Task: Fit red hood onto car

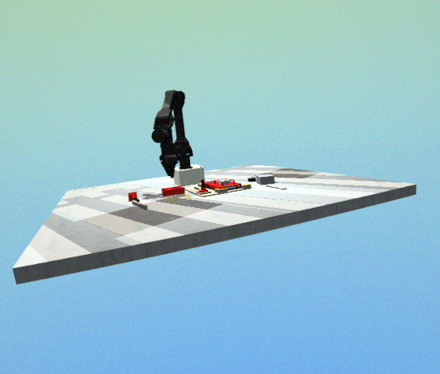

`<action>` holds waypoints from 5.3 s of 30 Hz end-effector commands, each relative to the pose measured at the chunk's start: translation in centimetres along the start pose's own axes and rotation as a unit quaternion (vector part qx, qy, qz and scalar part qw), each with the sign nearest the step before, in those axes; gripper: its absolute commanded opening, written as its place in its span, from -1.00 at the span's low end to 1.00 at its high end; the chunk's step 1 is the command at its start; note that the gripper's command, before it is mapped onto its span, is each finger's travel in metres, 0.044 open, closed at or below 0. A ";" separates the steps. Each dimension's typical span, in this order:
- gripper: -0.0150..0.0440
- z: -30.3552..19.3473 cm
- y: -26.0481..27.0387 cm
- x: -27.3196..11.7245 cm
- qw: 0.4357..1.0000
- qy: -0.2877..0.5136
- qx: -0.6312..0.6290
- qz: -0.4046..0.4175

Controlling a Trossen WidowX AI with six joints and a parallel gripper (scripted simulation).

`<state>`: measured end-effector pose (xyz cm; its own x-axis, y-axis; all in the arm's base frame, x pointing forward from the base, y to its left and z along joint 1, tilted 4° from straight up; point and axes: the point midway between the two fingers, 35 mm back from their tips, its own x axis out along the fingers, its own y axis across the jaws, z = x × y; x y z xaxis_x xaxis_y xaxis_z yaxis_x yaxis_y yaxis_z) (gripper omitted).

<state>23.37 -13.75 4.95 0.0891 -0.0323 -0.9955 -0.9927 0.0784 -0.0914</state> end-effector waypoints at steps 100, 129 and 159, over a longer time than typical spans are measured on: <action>1.00 0.2 -0.2 6.7 1.000 0.001 -0.003 0.002; -0.49 0.2 -0.2 4.0 1.000 -0.001 -0.006 0.001; -0.49 0.9 -0.8 -2.7 1.000 -0.002 0.027 0.005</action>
<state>23.60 -13.16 7.71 0.0815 -0.0258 -0.9963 -0.9911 0.1032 -0.0838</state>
